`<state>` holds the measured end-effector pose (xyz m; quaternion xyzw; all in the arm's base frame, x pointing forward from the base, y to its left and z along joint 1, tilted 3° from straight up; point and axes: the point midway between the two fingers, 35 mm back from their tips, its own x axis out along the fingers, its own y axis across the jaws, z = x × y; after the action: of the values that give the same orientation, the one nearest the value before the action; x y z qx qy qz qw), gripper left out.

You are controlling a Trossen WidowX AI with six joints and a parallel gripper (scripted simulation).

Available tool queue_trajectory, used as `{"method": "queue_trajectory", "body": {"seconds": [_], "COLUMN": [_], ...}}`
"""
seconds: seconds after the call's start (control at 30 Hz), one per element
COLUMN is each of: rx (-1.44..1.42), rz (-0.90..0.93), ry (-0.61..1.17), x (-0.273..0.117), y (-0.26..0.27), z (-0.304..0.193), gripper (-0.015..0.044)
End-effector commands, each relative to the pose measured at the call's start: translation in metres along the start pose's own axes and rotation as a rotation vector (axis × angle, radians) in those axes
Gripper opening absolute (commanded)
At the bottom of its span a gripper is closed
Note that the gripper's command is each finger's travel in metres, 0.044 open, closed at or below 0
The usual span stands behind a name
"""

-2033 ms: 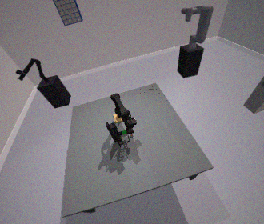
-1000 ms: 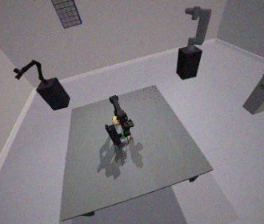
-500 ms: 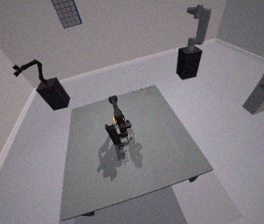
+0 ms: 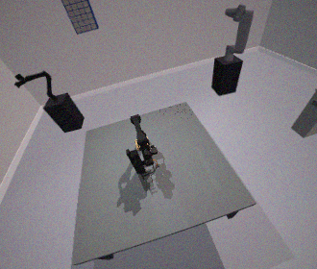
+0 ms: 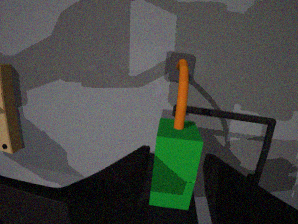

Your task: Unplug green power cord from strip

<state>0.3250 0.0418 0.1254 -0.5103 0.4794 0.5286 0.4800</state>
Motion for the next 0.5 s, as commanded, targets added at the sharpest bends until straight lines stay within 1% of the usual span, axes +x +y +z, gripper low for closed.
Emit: {"method": "queue_trajectory", "body": {"seconds": [0.0, 0.1, 0.37, 0.47], "rx": [0.000, 0.000, 0.000, 0.000], "rz": [0.000, 0.000, 0.000, 0.000], "ry": [0.000, 0.000, 0.000, 0.000], "x": [0.0000, 0.0000, 0.0000, 0.0000], "y": [0.0000, 0.0000, 0.0000, -0.0002], "z": [0.0000, 0.0000, 0.0000, 0.0016], "gripper": [0.0134, 0.0055, 0.0002, 0.0000]}}
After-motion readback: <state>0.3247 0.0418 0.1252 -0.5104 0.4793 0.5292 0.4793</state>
